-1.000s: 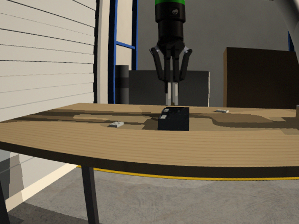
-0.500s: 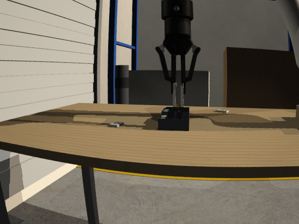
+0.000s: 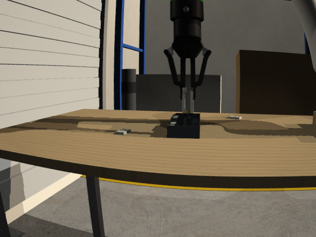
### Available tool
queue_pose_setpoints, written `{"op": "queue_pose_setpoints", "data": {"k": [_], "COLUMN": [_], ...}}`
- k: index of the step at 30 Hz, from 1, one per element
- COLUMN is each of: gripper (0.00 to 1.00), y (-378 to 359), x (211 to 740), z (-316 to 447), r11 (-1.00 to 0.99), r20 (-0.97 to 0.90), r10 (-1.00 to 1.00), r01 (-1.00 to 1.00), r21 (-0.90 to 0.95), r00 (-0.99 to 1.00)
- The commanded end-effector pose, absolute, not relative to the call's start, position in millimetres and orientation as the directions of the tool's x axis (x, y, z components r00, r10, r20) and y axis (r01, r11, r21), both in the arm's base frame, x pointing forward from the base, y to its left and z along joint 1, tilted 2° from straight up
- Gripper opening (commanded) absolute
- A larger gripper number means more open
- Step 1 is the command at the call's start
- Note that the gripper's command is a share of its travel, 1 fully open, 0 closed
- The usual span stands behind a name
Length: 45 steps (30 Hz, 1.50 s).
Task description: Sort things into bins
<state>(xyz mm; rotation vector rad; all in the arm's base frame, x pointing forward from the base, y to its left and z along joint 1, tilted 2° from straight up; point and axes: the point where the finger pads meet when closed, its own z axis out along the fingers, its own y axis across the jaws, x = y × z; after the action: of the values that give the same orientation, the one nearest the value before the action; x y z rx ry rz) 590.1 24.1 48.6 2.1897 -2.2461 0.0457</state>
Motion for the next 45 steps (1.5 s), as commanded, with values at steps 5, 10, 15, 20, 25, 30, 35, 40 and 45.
{"op": "queue_pose_setpoints", "data": {"k": [5,10,15,20,25,30,35,40,45], "gripper": [0.16,0.16,0.16,0.16,0.16,0.16,0.16,0.16,0.16], "y": [23.7,23.5,23.3,23.0,22.9,22.6,22.5,22.4,22.4], "x": [590.5,590.6,590.7,590.9,591.0,591.2,591.3,591.4,591.4], "z": [48.8,44.8,34.8,24.8,18.8,8.8,4.4,4.4,4.4], "r11": [0.025,0.025,0.025,0.025,0.025,0.025,0.025,0.025,0.025], "r20": [0.023,0.023,0.023,0.023,0.023,0.023,0.023,0.023,0.023], "r10": [-0.999,-0.999,-0.999,-0.999,-0.999,-0.999,-0.999,-0.999,-0.999], "r01": [-1.0,-1.0,-1.0,-1.0,-1.0,-1.0,-1.0,-1.0,-1.0], "r21": [-0.018,-0.018,-0.018,-0.018,-0.018,-0.018,-0.018,-0.018,-0.018], "r00": [-0.026,-0.026,-0.026,-0.026,-0.026,-0.026,-0.026,-0.026,-0.026]}}
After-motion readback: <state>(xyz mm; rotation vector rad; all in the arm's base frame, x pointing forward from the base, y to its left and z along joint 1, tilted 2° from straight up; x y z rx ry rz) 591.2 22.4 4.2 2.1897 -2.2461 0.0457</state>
